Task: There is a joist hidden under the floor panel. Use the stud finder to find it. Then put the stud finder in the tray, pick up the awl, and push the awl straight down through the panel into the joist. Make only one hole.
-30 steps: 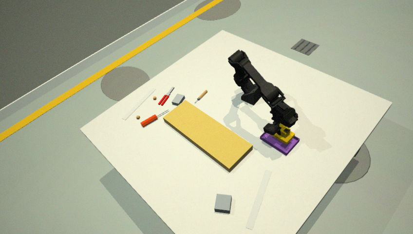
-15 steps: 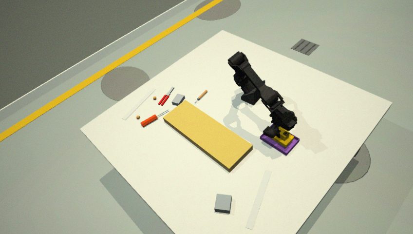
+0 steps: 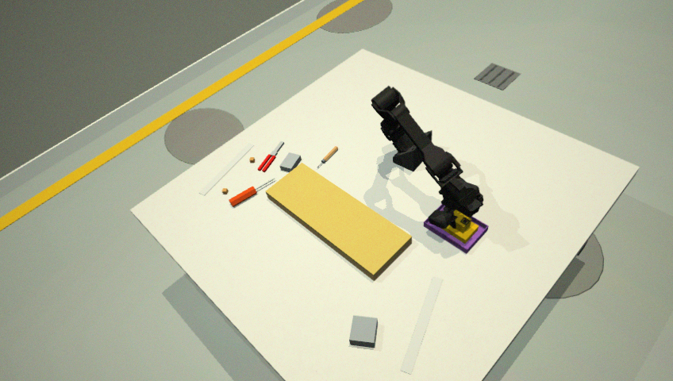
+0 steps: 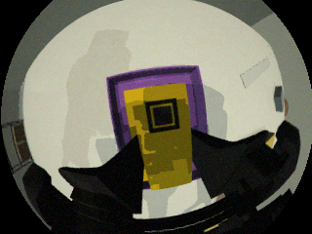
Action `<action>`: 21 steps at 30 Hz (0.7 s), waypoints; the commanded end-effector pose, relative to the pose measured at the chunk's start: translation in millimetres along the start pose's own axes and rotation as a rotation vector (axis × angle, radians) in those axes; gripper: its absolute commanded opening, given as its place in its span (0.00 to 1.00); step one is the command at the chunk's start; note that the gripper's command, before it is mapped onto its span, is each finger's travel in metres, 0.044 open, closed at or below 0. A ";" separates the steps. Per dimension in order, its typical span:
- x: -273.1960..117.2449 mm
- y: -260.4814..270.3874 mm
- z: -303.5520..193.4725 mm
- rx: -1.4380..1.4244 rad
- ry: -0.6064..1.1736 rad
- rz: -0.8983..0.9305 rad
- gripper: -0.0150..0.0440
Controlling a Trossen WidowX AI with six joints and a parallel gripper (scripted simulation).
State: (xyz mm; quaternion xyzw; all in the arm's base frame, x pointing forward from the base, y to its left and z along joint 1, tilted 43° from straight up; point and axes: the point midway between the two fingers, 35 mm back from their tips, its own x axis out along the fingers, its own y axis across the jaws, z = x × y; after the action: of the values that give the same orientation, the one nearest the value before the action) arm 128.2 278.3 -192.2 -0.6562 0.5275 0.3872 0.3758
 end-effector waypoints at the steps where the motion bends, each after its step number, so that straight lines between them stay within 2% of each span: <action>1: 2.1 -0.8 -0.4 -0.005 -0.003 -0.006 0.25; 13: 0.4 0.1 -0.2 -0.001 0.000 0.000 0.79; 17: -21.4 -1.1 8.8 -0.001 -0.002 0.000 0.97; 18: -32.3 -1.3 12.6 -0.001 -0.002 0.000 1.00; 21: -72.7 -0.2 23.2 -0.002 -0.003 0.002 1.00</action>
State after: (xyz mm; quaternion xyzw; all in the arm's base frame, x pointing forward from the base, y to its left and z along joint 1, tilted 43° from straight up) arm 121.9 299.2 -166.4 -0.6605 0.5329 0.3830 0.3649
